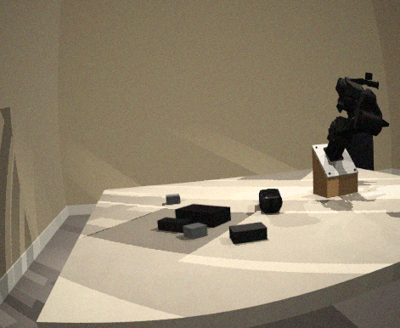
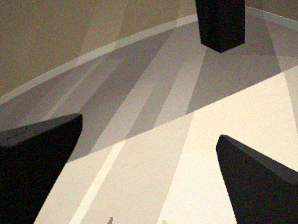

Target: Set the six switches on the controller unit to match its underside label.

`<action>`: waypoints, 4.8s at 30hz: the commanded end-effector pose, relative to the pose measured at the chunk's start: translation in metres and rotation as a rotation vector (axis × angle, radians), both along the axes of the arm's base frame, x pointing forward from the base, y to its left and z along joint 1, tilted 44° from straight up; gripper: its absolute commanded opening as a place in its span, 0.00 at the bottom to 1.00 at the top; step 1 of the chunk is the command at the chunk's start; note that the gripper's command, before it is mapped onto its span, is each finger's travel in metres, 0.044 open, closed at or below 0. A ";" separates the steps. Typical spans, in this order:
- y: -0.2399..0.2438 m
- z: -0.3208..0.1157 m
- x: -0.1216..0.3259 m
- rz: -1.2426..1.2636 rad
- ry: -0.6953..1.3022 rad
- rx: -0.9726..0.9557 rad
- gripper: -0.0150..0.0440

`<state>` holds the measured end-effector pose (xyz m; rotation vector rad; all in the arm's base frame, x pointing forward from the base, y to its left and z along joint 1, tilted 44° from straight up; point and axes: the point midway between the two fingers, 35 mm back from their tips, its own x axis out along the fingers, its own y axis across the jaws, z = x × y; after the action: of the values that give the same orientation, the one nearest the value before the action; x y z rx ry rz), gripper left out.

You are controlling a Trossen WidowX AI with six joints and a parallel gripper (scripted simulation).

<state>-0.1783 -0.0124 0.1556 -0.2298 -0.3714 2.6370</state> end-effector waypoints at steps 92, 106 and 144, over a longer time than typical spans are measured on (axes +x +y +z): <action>0.072 -0.193 0.401 0.537 -2.135 0.475 0.25; 0.088 -0.207 0.400 0.531 -2.138 0.476 0.25; 0.085 -0.211 0.412 0.532 -2.139 0.476 0.25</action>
<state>0.2314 0.0732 -0.0542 -2.8470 -1.6599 1.3184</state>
